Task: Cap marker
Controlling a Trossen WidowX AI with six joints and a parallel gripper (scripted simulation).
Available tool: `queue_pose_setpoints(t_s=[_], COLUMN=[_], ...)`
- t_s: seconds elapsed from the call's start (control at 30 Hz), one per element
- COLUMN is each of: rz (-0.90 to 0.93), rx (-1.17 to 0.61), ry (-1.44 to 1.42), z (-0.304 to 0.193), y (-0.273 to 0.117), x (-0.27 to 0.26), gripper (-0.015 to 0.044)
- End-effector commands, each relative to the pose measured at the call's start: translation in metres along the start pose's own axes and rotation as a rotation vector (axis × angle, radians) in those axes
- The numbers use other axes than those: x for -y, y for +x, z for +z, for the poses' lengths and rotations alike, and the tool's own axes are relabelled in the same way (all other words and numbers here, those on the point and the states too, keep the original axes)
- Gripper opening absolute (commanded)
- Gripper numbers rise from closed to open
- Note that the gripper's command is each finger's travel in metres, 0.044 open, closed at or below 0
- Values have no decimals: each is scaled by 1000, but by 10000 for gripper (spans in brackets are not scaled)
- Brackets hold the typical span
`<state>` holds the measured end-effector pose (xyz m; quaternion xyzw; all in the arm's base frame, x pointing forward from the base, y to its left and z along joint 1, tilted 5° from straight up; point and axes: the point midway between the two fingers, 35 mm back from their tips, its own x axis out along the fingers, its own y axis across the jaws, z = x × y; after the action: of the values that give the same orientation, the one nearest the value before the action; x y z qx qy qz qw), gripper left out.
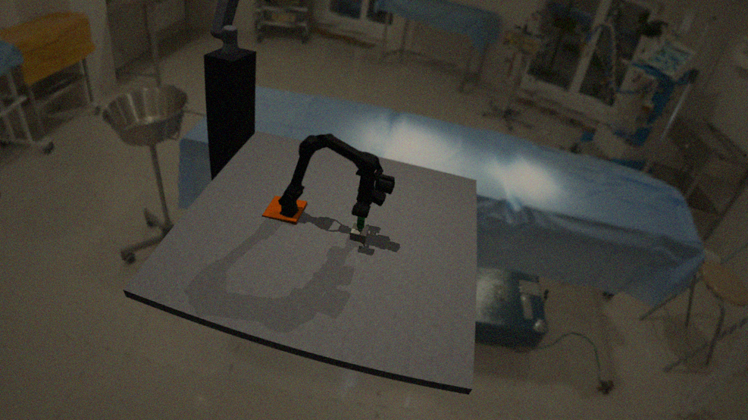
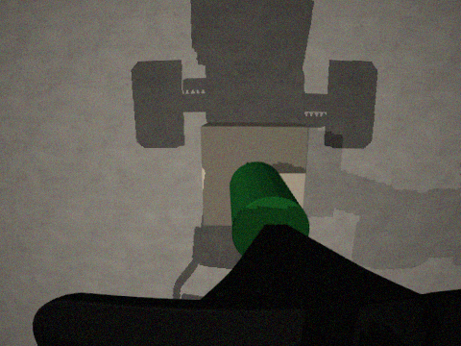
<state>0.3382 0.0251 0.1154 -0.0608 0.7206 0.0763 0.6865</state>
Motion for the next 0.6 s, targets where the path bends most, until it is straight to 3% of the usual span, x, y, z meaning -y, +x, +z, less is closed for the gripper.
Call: queue_pose_setpoints(t_s=[0.0, 0.43, 0.57], rz=[3, -1, -2], rx=[-4, 7, 18], ry=[3, -1, 0], z=[-1, 1, 4], y=[7, 9, -19], x=[-1, 0, 0], gripper=[0, 0, 0])
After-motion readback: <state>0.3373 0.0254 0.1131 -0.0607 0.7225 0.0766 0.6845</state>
